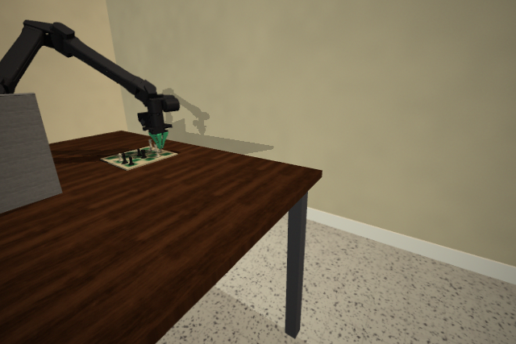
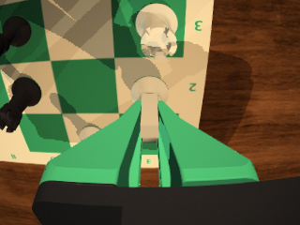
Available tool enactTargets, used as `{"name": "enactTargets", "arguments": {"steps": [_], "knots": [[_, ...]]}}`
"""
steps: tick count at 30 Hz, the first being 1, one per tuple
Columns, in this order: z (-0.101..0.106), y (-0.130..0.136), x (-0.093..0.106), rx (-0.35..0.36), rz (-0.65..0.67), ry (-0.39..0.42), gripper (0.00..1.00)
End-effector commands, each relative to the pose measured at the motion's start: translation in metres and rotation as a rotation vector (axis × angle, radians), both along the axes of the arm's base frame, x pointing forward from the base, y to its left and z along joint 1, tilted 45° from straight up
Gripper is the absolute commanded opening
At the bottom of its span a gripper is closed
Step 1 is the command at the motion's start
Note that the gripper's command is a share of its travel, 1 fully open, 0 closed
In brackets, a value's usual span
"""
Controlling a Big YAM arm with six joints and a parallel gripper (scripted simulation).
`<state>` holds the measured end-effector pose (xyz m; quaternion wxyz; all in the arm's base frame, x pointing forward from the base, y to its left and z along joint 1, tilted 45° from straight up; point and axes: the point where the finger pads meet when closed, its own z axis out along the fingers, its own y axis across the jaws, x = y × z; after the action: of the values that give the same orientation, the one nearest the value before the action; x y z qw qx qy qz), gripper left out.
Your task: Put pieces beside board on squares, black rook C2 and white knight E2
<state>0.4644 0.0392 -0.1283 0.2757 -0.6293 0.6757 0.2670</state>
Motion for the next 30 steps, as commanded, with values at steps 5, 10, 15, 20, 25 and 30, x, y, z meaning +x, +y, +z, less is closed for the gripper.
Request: {"name": "enactTargets", "arguments": {"steps": [5, 10, 15, 20, 25, 30], "knots": [[0.0049, 0.0063, 0.0004, 0.004, 0.004, -0.01, 0.0], [0.0049, 0.0063, 0.0004, 0.004, 0.004, -0.01, 0.0], [0.0049, 0.0063, 0.0004, 0.004, 0.004, -0.01, 0.0], [0.0049, 0.0063, 0.0003, 0.004, 0.004, -0.01, 0.0], [0.0042, 0.0067, 0.0002, 0.004, 0.004, -0.008, 0.0], [-0.0008, 0.0079, -0.002, 0.006, 0.003, 0.001, 0.0]]}}
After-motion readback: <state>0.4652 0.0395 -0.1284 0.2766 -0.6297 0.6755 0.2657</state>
